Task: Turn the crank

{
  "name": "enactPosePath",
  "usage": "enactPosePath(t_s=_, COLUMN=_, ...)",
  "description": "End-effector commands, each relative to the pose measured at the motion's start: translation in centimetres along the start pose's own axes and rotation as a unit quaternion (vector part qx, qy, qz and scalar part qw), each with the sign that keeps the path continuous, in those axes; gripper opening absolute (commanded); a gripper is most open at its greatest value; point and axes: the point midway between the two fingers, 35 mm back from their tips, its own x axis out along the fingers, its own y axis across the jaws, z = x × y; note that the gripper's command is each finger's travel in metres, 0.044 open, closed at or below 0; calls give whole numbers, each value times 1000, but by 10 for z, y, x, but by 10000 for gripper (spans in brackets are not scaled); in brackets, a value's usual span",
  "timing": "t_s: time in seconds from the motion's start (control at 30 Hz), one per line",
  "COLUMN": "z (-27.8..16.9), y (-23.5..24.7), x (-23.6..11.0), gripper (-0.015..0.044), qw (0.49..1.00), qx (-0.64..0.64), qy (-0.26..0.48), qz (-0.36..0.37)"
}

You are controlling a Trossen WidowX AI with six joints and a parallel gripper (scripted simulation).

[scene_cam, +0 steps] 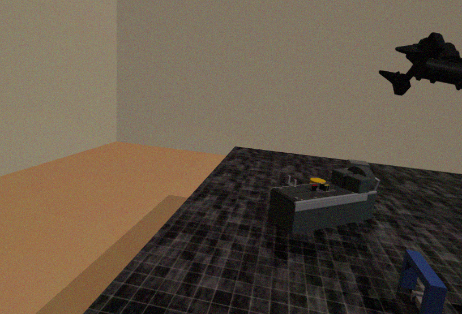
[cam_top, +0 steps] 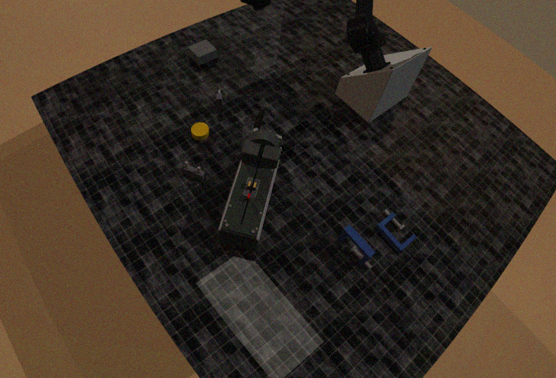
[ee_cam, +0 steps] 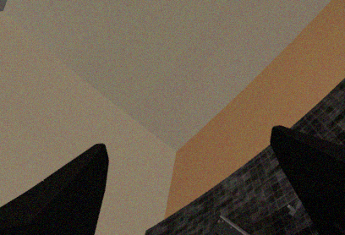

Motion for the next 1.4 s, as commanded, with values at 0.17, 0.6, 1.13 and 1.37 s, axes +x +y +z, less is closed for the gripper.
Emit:
enactPosePath(t_s=0.17, z=-16, y=-3, x=20, gripper=440, qw=999, qx=-17, qy=38, qz=-20)
enactPosePath(t_s=0.6, z=-72, y=-9, x=70, gripper=440, qw=983, qx=-82, qy=150, qz=-72)
enactPosePath(t_s=1.13, z=-160, y=-10, x=112, gripper=440, qw=933, qx=-182, qy=289, qz=-118)
enactPosePath(t_s=1.37, z=-204, y=-10, x=121, gripper=440, qw=899, qx=-228, qy=349, qz=-131)
